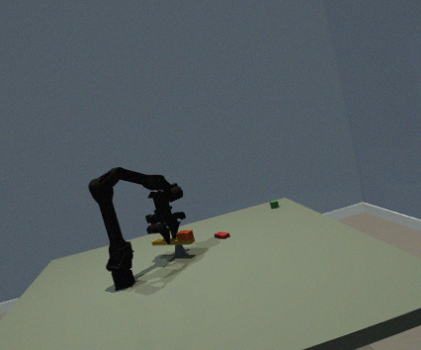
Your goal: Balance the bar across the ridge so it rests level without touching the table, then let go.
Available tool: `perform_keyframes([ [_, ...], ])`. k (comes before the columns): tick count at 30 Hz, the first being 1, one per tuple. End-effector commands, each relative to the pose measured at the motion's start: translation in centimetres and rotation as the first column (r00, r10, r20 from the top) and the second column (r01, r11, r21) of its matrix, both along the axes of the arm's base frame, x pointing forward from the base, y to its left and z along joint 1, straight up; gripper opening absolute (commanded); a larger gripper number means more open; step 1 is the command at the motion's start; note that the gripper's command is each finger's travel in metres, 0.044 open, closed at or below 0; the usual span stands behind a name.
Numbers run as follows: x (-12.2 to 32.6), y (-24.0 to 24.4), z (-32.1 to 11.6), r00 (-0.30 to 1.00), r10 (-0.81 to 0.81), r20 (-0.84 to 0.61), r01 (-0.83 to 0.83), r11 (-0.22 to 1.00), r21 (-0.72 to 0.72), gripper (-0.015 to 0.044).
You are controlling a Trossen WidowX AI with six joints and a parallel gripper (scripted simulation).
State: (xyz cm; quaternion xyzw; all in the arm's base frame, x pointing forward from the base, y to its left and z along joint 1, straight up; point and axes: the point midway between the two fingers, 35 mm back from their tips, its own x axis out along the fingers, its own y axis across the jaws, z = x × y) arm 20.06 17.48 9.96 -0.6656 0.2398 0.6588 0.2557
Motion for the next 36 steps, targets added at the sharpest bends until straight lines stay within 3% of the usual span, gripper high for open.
perform_keyframes([
  [1, -0.01, -0.01, -0.01, 1.0, 0.0, 0.0, 0.0, 1.0, 0.0, 0.0171],
  [27, -0.01, -0.01, -0.01, 1.0, 0.0, 0.0, 0.0, 1.0, 0.0, 0.0185],
  [36, -0.01, -0.01, -0.01, 1.0, 0.0, 0.0, 0.0, 1.0, 0.0, 0.0421],
])
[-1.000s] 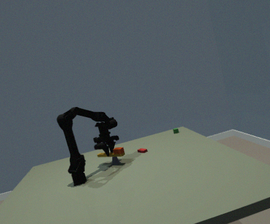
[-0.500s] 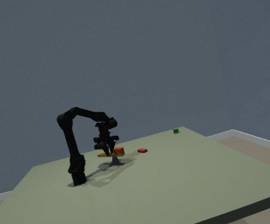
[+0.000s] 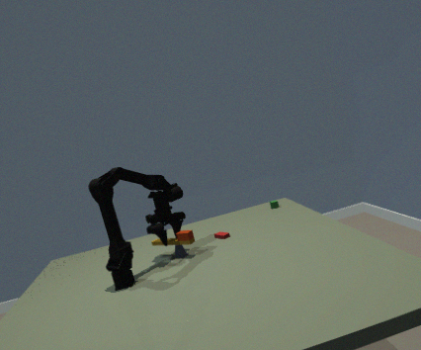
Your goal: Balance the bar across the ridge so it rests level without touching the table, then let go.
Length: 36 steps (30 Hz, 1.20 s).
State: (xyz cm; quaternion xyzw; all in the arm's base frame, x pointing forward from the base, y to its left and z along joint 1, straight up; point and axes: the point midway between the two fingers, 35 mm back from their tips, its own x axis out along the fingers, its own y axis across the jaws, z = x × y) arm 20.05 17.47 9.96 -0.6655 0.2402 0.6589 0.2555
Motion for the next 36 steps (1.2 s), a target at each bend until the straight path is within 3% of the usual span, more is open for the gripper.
perform_keyframes([
  [1, 0.0, 0.0, 0.0, 1.0, 0.0, 0.0, 0.0, 1.0, 0.0, 0.044],
  [5, 0.1, 0.1, 0.8, 1.0, 0.0, 0.0, 0.0, 1.0, 0.0, 0.044],
  [13, -0.1, -0.1, 9.8, 1.0, 0.0, 0.0, 0.0, 1.0, 0.0, 0.044],
  [36, -0.2, -0.1, 10.0, 1.0, 0.0, 0.0, 0.0, 1.0, 0.0, 0.044],
])
